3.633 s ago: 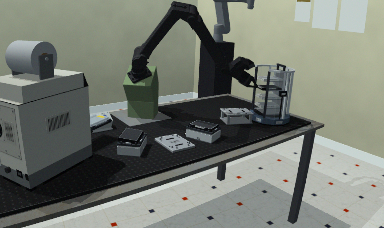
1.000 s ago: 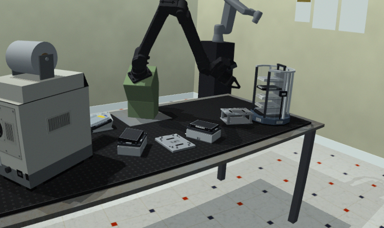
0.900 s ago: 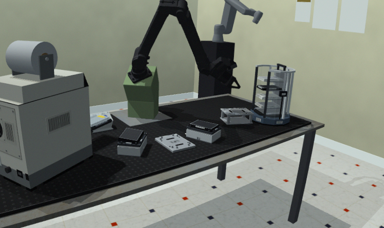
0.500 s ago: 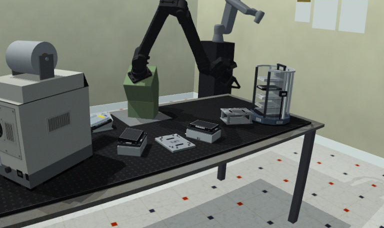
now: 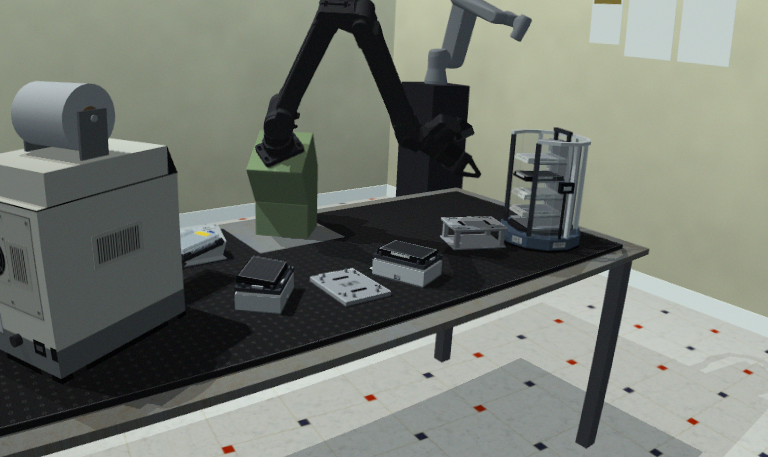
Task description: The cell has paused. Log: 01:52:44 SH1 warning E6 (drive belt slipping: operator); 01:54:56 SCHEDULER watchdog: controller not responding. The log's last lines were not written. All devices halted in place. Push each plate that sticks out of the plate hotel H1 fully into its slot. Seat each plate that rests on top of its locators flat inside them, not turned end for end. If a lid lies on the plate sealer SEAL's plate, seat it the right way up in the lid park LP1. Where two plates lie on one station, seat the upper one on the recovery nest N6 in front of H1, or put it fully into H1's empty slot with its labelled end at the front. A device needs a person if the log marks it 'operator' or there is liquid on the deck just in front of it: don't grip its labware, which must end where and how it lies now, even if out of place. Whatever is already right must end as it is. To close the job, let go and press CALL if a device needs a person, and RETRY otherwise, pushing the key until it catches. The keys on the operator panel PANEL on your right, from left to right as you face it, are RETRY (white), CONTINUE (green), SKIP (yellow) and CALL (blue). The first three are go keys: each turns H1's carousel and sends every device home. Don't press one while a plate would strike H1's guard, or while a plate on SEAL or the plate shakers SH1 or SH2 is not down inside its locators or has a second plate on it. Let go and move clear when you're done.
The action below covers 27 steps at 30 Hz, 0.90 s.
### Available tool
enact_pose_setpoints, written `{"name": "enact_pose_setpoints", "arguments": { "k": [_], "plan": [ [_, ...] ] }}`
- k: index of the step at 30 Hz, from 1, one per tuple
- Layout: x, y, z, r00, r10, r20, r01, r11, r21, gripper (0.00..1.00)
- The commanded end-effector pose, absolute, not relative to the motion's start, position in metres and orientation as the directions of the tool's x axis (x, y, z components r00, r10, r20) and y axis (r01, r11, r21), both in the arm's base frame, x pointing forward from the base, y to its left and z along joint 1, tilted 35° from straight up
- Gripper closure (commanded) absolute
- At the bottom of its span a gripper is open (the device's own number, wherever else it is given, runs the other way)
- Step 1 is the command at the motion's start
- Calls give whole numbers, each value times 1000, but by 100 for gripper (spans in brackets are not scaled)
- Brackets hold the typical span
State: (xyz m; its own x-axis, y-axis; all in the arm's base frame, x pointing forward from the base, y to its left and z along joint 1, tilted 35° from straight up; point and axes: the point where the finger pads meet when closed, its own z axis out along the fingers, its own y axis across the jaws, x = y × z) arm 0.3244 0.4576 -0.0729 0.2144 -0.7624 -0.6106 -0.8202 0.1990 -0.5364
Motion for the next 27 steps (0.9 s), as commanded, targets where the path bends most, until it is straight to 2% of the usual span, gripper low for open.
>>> {"name": "enact_pose_setpoints", "arguments": {
  "k": [1, 13, 18, 27],
  "plan": [
    [333, 453, -68, 221, -757, -615, -808, 210, -550, 100],
    [304, 472, -42, 224, -753, -619, -822, 195, -535, 100],
    [315, 461, -49, 190, -773, -606, -821, 213, -529, 100],
    [291, 487, -13, 226, -748, -624, -820, 199, -536, 100]
  ]
}}
